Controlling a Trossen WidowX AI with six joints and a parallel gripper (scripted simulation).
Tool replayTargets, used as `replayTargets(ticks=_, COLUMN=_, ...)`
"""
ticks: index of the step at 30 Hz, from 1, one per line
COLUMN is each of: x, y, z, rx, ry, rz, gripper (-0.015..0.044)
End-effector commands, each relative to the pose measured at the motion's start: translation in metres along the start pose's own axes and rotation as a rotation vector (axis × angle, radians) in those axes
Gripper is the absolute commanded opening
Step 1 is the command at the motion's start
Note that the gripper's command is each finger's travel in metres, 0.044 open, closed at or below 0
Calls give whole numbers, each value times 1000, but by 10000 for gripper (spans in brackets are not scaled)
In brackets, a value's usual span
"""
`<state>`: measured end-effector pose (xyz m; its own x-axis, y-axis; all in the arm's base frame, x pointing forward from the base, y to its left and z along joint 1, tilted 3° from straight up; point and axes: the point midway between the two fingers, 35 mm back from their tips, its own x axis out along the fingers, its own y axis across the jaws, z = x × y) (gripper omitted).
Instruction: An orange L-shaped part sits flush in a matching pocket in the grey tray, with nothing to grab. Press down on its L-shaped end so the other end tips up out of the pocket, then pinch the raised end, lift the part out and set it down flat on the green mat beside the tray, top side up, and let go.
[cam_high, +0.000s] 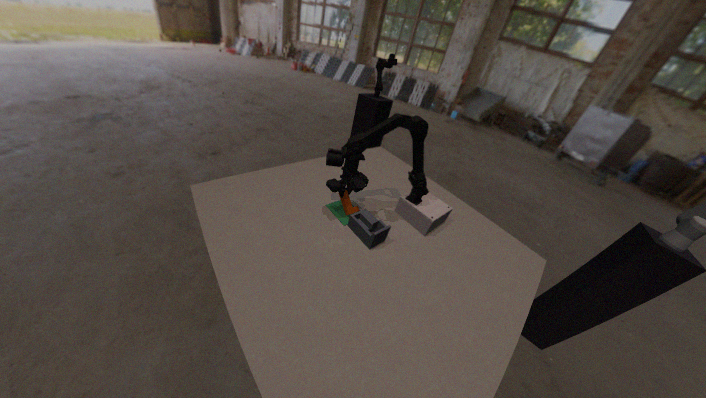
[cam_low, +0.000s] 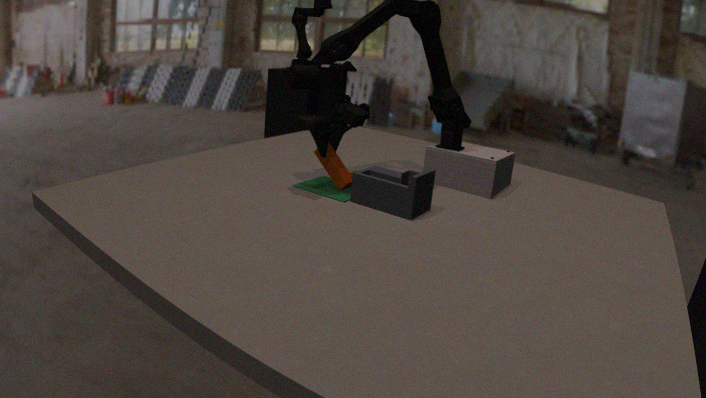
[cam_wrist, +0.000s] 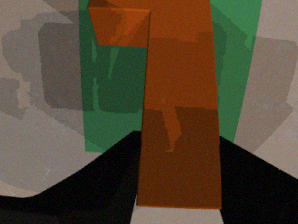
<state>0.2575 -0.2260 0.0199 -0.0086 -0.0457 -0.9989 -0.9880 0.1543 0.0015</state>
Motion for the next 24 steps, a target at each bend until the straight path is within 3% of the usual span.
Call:
replayTargets(ticks=1, x=2, y=1, z=0, rx=-3, ry=1, rz=5, gripper=0)
replayTargets(ticks=15, x=1, y=1, z=0, rx=0, ry=-1, rz=2, gripper=0)
replayTargets(ticks=24, x=1, y=1, z=0, rx=0, ry=-1, rz=2, gripper=236)
